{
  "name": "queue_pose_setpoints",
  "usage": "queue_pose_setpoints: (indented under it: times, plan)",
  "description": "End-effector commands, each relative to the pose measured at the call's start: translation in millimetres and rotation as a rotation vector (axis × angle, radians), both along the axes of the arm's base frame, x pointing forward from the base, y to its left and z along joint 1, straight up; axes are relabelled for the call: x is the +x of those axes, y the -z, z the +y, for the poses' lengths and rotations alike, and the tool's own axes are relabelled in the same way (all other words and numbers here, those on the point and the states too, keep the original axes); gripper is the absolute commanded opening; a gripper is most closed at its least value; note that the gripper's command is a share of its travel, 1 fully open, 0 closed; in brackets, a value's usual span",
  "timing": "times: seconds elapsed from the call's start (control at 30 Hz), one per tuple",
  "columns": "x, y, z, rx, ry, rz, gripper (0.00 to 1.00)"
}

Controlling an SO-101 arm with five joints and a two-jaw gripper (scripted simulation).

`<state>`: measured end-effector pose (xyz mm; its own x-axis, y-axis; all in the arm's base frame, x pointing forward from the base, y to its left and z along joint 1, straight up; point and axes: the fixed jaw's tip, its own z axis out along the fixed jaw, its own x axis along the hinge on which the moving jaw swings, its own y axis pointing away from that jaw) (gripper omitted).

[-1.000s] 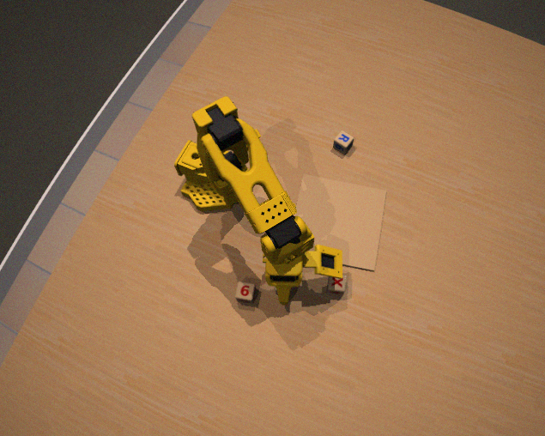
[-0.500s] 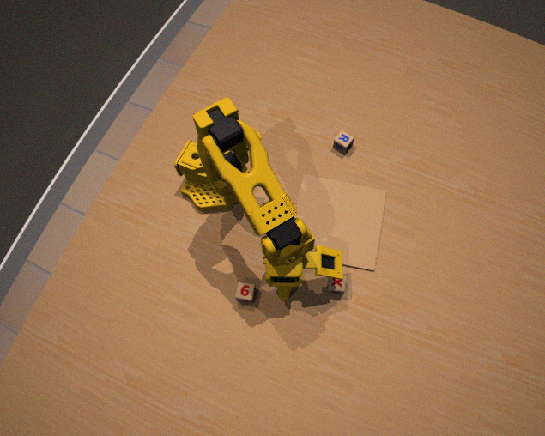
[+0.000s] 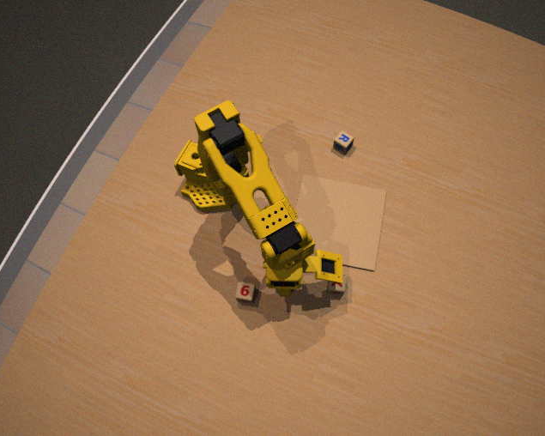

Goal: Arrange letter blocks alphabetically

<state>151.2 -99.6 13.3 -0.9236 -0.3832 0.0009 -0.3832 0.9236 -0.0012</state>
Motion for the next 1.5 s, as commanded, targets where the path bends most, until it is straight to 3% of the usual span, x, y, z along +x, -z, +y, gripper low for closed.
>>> queue_pose_setpoints:
  times: [0.0,0.5,0.83,1.1,1.47]
  plan:
    - [7.3,-8.3,-6,-0.029,0.000,-0.044,0.15]
    - [7.6,-8.3,-7,-0.029,0.000,-0.044,0.13]
    - [7.6,-8.3,-7,-0.029,0.000,-0.044,0.01]
    - [7.7,-8.7,-8,-0.029,0.000,-0.044,0.00]
    - [8.4,-30.0,-8,-0.029,0.000,-0.044,0.00]
